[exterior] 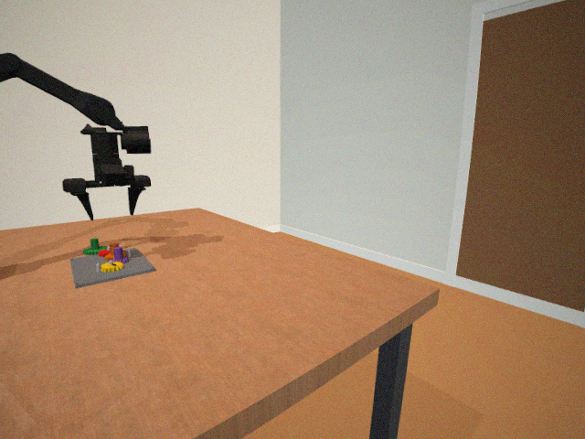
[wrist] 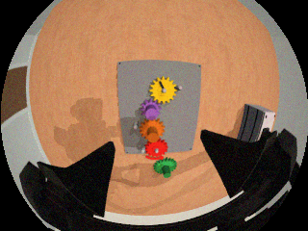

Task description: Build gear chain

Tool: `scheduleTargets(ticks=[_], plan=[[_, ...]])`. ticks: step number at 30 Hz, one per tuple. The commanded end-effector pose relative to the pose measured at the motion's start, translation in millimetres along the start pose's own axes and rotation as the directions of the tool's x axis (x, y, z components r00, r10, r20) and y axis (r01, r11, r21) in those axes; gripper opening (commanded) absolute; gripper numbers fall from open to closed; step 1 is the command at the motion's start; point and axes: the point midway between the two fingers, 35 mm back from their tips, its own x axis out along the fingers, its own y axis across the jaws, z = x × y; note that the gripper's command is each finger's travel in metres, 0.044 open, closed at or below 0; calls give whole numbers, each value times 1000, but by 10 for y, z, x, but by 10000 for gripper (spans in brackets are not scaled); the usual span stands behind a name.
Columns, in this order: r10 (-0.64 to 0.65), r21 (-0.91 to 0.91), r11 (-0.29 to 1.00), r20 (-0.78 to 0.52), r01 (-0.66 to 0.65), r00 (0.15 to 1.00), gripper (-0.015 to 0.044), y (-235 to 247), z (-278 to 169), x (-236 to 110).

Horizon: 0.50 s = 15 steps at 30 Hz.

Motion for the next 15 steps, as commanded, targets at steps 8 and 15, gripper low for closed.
scheduleTargets(ticks=[8,15], plan=[[0,-4,1000,-4,0,1000,440,65,-401,-55],[-1,-4,1000,-16,1,1000,440,-13,-1532,-202]])
